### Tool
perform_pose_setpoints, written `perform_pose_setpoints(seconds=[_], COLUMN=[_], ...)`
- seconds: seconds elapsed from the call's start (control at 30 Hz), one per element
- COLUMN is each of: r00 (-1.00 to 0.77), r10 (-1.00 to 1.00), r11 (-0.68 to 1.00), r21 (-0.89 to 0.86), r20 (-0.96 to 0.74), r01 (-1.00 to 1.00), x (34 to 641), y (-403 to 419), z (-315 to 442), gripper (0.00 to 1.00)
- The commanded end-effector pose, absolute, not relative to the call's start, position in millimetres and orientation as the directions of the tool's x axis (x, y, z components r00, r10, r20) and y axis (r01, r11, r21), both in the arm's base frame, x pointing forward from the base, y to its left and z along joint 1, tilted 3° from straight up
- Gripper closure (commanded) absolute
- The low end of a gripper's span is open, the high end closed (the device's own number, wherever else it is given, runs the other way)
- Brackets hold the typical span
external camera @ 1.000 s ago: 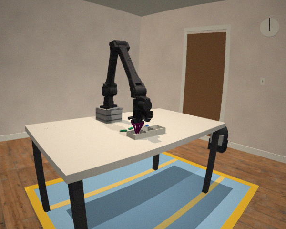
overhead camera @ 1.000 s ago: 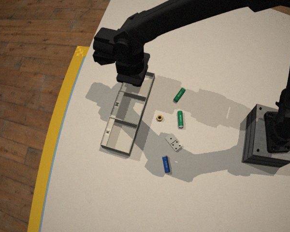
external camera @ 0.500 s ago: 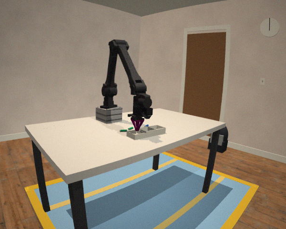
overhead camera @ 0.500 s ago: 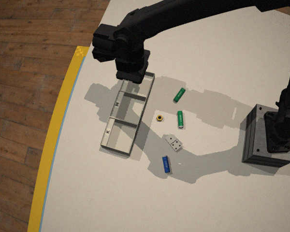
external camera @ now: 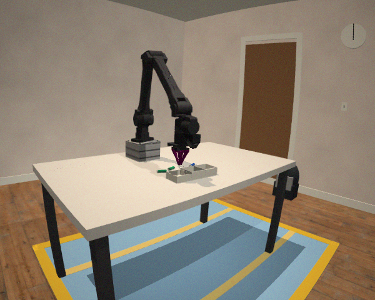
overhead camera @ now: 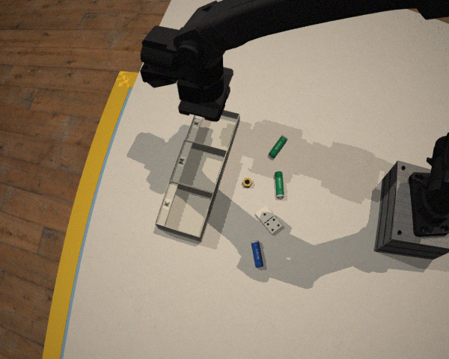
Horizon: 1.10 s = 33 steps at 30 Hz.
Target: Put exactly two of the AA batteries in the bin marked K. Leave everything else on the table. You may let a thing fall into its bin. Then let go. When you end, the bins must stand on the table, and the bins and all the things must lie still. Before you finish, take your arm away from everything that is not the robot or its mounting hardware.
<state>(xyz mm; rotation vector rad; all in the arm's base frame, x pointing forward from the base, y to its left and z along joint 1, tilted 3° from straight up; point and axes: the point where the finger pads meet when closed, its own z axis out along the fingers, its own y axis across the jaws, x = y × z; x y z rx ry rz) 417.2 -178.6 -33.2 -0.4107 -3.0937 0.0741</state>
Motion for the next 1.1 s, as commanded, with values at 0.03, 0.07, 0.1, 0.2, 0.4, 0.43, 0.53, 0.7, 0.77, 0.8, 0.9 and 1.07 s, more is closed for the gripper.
perform_pose_setpoints(seconds=[0.03,0.07,0.1,0.2,0.4,0.43,0.53,0.7,0.77,0.8,0.9,1.07], r00=[-0.965,-0.965,-0.966,-0.965,-0.965,-0.966,-0.965,-0.966,-0.966,-0.964,-0.959,-0.961], r10=[0.262,0.260,0.260,0.260,0.260,0.260,0.260,0.260,0.260,0.266,0.283,0.278], r11=[0.964,0.965,0.965,0.964,0.964,0.964,0.964,0.964,0.964,0.963,0.958,0.960], r21=[-0.049,-0.049,-0.049,-0.049,-0.048,-0.048,-0.048,-0.046,-0.046,-0.047,-0.048,-0.048], r20=[0.020,0.020,0.008,-0.014,-0.012,-0.010,-0.020,-0.008,-0.010,0.008,0.012,0.012], r01=[0.260,0.259,0.259,0.261,0.260,0.260,0.261,0.260,0.260,0.266,0.282,0.277], x=[422.8,420.0,423.2,430.4,436.8,437.5,444.1,447.5,448.7,440.6,436.4,436.5], y=[-175.1,-167.1,-163.0,-149.5,-119.9,-114.8,-111.3,-90.9,-90.8,-92.4,-99.8,-97.8], z=[-34.4,-34.2,-30.8,-26.0,-30.7,-31.7,-29.6,-36.0,-35.9,-43.9,-53.0,-61.1], gripper=[0.92,0.92,0.92,0.92,0.92,0.92,0.92,0.92,0.92,0.92,0.92,0.92])
